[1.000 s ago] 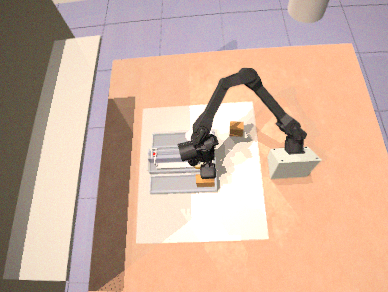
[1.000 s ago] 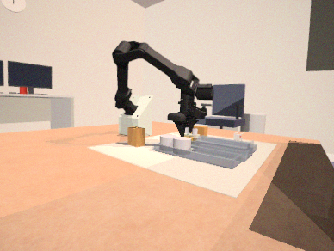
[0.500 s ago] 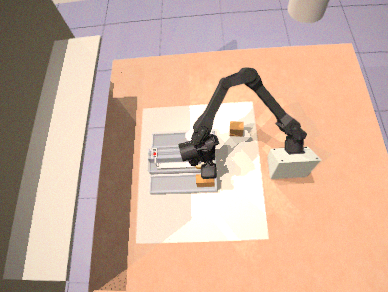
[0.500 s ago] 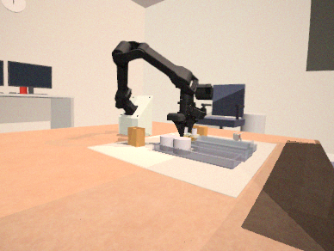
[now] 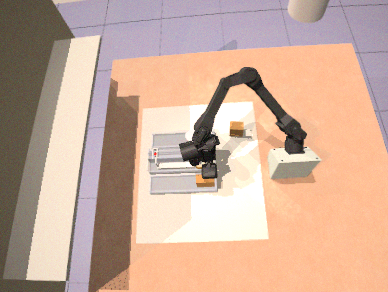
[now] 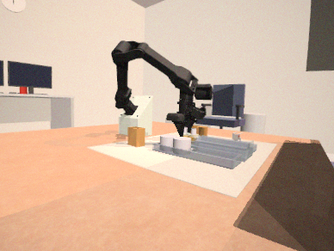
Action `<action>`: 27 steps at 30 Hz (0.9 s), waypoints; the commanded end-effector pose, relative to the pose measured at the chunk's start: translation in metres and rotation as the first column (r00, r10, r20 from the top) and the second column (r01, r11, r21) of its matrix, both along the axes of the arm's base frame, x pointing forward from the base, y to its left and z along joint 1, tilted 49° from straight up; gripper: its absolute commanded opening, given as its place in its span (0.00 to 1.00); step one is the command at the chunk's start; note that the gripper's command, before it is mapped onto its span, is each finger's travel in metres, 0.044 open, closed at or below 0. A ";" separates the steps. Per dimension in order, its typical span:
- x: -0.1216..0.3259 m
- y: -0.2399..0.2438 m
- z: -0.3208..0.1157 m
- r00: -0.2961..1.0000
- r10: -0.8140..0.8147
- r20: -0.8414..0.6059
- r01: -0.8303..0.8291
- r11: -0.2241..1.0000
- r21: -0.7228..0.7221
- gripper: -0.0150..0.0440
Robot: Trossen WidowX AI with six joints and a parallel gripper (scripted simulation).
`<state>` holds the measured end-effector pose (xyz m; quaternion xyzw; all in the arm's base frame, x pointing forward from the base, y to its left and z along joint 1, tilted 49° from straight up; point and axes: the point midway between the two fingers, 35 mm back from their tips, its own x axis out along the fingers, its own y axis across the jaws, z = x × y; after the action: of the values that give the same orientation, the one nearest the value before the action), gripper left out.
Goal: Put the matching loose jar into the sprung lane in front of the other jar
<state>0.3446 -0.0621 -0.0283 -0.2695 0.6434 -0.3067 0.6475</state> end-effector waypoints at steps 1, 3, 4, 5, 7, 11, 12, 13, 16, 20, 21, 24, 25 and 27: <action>0.001 -0.001 0.001 1.000 -0.001 0.012 0.001 1.000 -0.006 0.25; 0.001 -0.001 0.001 1.000 -0.001 0.012 0.001 1.000 -0.006 0.25; 0.000 -0.001 0.001 1.000 -0.001 0.012 0.001 1.000 -0.006 0.25; 0.000 -0.001 0.001 1.000 -0.001 0.012 0.001 1.000 -0.006 0.25; 0.000 -0.001 0.001 1.000 -0.001 0.012 0.001 1.000 -0.006 0.25; -0.002 0.000 0.000 1.000 -0.001 0.011 0.001 1.000 -0.006 0.25; -0.002 0.000 0.000 1.000 -0.001 0.011 0.001 1.000 -0.006 0.25; -0.002 0.000 0.000 1.000 -0.001 0.011 0.001 1.000 -0.006 0.25; -0.002 0.000 0.000 1.000 -0.001 0.011 0.001 1.000 -0.006 0.25; -0.002 0.000 0.000 1.000 -0.001 0.011 0.001 1.000 -0.006 0.25; -0.002 0.000 0.000 1.000 -0.001 0.011 0.001 1.000 -0.006 0.25; -0.001 0.000 0.000 1.000 -0.001 0.012 0.001 1.000 -0.006 0.34; -0.001 0.000 0.000 1.000 -0.001 0.012 0.001 1.000 -0.006 0.39; -0.001 0.000 0.000 1.000 -0.001 0.012 0.001 1.000 -0.006 0.48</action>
<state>0.3431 -0.0621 -0.0287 -0.2701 0.6397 -0.3089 0.6499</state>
